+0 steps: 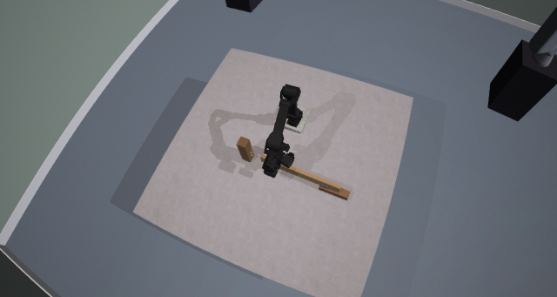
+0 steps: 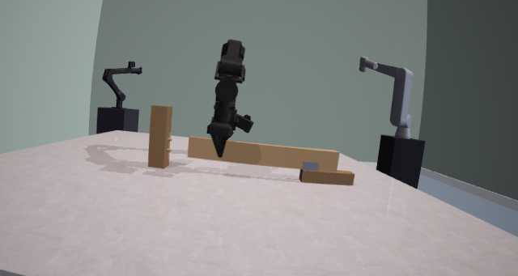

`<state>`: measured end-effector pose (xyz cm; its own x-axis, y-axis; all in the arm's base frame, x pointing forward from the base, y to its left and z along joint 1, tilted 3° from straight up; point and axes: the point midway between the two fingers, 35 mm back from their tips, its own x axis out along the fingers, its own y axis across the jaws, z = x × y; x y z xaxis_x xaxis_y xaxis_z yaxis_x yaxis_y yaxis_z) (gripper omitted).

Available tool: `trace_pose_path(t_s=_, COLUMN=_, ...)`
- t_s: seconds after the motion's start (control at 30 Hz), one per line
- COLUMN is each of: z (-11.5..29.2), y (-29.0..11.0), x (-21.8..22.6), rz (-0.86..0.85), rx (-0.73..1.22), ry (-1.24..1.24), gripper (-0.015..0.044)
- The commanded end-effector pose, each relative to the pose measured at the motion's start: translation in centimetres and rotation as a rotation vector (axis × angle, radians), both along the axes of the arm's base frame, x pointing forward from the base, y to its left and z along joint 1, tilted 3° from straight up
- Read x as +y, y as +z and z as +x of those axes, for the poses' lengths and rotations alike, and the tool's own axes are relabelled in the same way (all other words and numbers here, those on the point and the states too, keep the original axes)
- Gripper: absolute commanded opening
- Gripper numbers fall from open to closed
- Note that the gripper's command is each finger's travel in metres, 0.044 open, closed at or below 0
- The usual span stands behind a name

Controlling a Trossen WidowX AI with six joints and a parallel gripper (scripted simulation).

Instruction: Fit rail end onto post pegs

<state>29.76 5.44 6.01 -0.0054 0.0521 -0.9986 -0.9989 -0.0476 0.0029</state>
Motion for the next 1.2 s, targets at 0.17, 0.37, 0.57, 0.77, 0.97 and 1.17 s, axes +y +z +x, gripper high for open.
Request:
trace_pose_path(t_s=0.17, z=0.0, y=0.0, x=-0.2, rz=0.002, rx=-0.001, ry=0.0, gripper=0.0)
trace_pose_path(t_s=0.37, z=0.0, y=-0.1, x=-0.4, rz=0.001, rx=-0.001, ry=0.0, gripper=0.0)
trace_pose_path(t_s=0.57, z=0.1, y=-0.2, x=-0.6, rz=0.001, rx=-0.001, ry=0.0, gripper=0.0)
trace_pose_path(t_s=0.77, z=0.1, y=-0.2, x=-0.8, rz=0.001, rx=-0.001, ry=0.0, gripper=0.0)
trace_pose_path(t_s=0.97, z=0.1, y=-0.1, x=-1.0, rz=0.001, rx=-0.001, ry=0.0, gripper=0.0)
trace_pose_path(t_s=1.17, z=0.1, y=-0.1, x=-1.2, rz=0.001, rx=-0.001, ry=0.0, gripper=0.0)
